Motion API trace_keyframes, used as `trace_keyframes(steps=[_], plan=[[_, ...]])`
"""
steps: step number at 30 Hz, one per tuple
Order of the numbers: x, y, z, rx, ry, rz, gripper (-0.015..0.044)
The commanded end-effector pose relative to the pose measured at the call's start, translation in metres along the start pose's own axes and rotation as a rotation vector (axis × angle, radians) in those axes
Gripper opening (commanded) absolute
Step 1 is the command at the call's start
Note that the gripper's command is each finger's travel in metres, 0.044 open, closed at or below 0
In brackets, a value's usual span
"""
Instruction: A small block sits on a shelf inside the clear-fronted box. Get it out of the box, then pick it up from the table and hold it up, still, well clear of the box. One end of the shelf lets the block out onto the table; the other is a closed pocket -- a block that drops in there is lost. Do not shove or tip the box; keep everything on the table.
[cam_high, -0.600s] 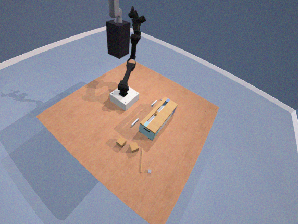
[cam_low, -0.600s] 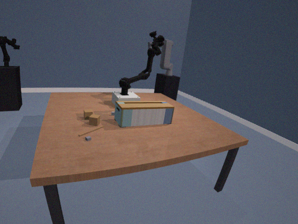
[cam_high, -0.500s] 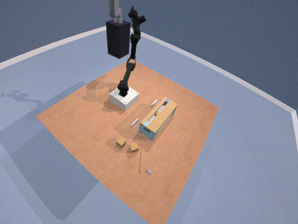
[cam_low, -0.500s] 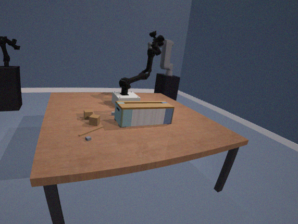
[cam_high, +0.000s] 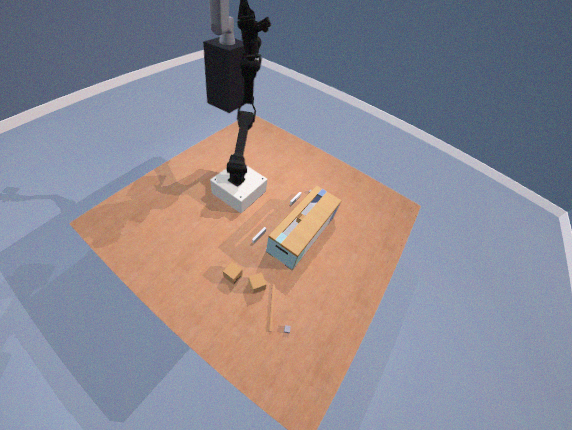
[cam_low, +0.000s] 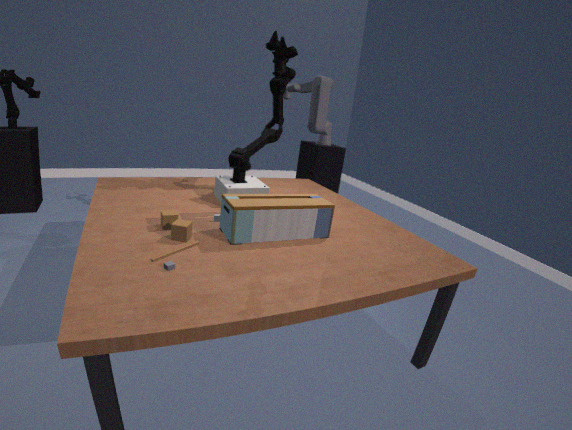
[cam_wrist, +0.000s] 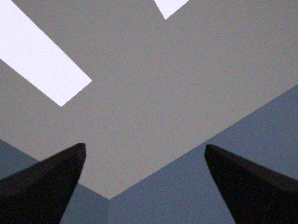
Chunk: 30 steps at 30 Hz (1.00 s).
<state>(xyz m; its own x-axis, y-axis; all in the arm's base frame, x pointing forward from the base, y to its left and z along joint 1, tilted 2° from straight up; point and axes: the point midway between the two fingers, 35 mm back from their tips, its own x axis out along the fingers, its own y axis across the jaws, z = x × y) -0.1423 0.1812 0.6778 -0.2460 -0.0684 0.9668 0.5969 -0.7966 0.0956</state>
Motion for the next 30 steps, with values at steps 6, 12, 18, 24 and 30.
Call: trace_keyframes(steps=[6, 12, 18, 24, 30], plan=[[0.010, 0.123, -0.013, 0.235, 0.022, 0.326, 0.0400], [-0.005, 0.223, -0.019, 0.459, 0.101, 0.594, 0.0400], [-0.042, 0.319, -0.018, 0.679, 0.237, 0.867, 0.0400], [-0.096, 0.402, -0.007, 0.894, 0.418, 1.123, 0.0400], [-0.164, 0.469, 0.015, 1.080, 0.651, 1.371, 0.0400]])
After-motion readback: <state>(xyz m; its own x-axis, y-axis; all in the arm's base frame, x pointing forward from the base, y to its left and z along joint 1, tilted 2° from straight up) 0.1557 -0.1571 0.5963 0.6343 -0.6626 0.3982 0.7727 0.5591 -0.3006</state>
